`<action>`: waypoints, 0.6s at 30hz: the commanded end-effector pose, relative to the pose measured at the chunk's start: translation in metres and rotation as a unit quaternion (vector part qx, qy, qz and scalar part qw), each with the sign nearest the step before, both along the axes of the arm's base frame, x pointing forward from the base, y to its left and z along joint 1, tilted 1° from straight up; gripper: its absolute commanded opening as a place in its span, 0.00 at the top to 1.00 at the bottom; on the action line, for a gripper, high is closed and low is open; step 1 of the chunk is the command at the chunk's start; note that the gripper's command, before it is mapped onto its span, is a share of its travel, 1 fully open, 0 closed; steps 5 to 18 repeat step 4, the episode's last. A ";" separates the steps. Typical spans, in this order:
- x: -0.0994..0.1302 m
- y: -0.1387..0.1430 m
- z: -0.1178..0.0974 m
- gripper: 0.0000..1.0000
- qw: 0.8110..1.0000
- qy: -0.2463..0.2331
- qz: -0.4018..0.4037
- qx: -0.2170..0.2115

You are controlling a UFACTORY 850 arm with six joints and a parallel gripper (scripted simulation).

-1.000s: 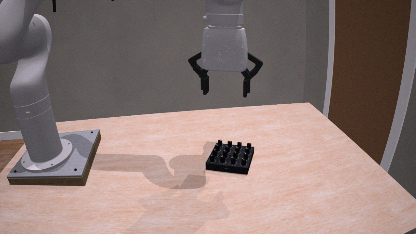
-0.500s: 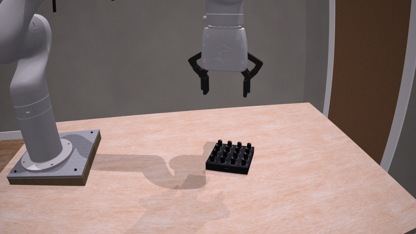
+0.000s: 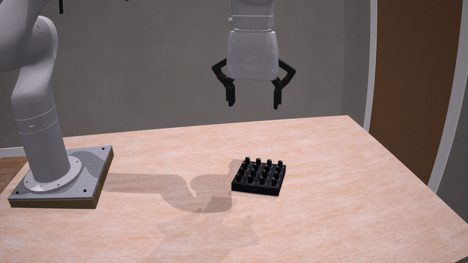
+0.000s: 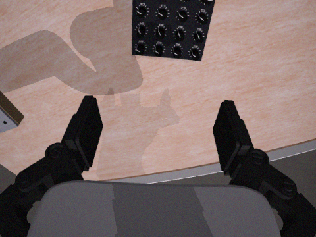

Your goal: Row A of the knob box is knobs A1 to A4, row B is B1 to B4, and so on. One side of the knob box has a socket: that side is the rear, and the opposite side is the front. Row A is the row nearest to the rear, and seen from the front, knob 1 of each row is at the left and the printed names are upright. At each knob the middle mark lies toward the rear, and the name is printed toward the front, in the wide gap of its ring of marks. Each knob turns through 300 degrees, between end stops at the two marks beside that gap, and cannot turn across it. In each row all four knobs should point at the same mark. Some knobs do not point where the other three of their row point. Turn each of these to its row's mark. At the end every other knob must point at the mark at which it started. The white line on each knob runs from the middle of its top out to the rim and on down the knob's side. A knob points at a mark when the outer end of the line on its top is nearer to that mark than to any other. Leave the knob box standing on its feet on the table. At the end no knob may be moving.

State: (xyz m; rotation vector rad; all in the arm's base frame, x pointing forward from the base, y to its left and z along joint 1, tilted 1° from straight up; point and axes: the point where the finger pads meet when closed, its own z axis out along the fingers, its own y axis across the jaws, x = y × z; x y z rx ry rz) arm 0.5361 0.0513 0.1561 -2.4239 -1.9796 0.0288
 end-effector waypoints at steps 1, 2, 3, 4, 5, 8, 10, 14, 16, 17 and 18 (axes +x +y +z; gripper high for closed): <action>0.001 0.000 0.001 0.00 1.000 -0.001 0.000 0.000; 0.001 0.000 0.001 0.00 1.000 -0.001 0.000 0.000; 0.001 0.000 0.001 0.00 1.000 -0.001 0.000 0.000; 0.001 0.000 0.001 0.00 1.000 -0.001 0.000 0.000; 0.001 0.000 0.001 0.00 1.000 -0.001 0.000 0.000; 0.001 0.000 0.001 0.00 1.000 -0.001 0.000 0.000; 0.001 0.000 0.001 0.00 1.000 -0.001 0.000 0.000; 0.001 0.000 0.001 0.00 1.000 -0.001 0.000 0.000; 0.001 0.000 0.001 0.00 1.000 -0.001 0.000 0.000; 0.001 0.000 0.001 0.00 1.000 -0.001 0.000 0.000; 0.001 0.000 0.001 0.00 1.000 -0.001 0.000 0.000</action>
